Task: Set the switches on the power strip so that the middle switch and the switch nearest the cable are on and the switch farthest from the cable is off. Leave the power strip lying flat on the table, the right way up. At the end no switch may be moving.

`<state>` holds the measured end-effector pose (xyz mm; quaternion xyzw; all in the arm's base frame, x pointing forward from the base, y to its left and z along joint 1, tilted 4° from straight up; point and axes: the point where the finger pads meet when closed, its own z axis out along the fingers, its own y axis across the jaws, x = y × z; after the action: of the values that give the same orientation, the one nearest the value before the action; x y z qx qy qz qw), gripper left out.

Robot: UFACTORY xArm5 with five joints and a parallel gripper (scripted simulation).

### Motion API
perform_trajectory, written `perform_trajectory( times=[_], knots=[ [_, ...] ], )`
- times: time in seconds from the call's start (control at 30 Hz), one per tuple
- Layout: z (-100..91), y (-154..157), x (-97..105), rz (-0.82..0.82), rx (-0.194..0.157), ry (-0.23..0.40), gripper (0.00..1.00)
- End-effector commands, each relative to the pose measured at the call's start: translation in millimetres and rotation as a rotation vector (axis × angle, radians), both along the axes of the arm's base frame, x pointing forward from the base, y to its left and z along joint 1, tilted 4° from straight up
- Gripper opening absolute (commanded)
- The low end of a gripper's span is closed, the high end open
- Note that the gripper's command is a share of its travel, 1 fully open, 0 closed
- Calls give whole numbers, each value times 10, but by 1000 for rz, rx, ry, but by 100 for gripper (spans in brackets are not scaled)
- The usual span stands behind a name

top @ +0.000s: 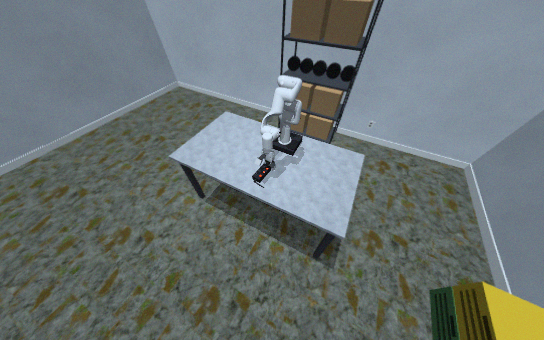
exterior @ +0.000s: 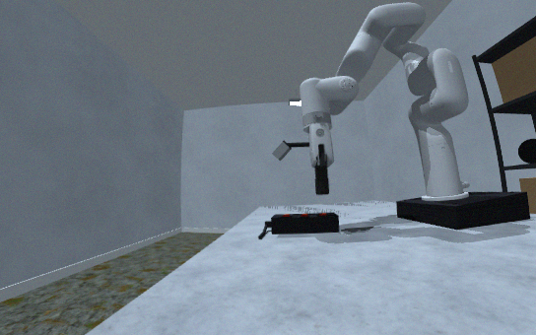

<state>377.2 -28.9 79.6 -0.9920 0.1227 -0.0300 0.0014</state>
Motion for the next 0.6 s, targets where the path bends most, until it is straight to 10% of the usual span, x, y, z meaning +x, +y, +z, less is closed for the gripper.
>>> perform_trajectory(
  times=[0.0, 0.57],
  knots=[
    [11, -1, 12, 0, 0, -3, 0],
    [-41, -2, 14, 0, 0, -3, 0]
  ],
)
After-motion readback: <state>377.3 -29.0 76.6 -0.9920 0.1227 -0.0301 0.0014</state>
